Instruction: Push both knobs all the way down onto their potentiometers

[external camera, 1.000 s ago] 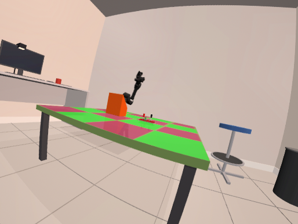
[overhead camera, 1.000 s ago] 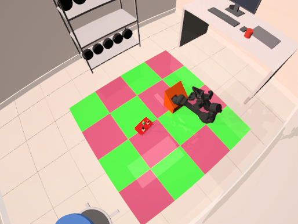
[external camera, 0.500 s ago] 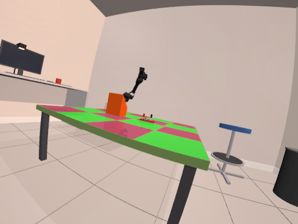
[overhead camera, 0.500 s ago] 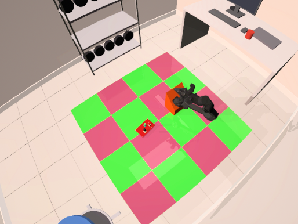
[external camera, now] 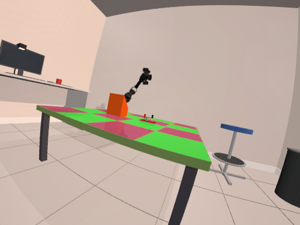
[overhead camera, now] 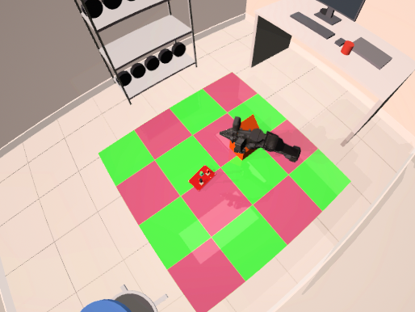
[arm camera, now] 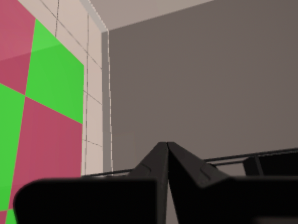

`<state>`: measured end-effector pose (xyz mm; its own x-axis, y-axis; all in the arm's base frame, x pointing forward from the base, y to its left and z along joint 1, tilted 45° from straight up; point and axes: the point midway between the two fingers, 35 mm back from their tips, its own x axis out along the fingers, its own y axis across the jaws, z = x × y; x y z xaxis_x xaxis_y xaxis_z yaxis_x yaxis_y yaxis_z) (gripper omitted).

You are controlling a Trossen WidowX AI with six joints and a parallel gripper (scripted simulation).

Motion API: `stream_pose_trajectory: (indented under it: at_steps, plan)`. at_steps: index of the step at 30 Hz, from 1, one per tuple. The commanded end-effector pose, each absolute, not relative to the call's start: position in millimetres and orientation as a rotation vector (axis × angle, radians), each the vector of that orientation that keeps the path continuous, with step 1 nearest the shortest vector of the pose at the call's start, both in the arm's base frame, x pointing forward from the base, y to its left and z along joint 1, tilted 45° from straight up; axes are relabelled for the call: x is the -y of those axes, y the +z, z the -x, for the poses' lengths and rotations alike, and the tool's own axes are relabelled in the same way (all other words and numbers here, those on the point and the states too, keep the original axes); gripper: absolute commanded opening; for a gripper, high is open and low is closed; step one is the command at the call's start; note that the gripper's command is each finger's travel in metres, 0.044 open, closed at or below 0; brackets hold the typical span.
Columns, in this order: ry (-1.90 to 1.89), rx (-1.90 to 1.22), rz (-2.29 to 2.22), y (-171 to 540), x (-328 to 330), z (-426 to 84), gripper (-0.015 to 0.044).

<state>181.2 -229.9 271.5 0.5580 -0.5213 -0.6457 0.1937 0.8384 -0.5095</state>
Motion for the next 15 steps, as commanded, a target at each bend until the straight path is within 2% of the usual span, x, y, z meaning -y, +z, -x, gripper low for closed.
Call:
stream_pose_trajectory:
  at_steps: [1,15]
  plan:
    - [-0.354,-0.896,0.287,248.3,225.7,-201.0,0.0000]
    - [-0.133,-0.993,-0.103,173.3,197.4,-254.0,0.0000]
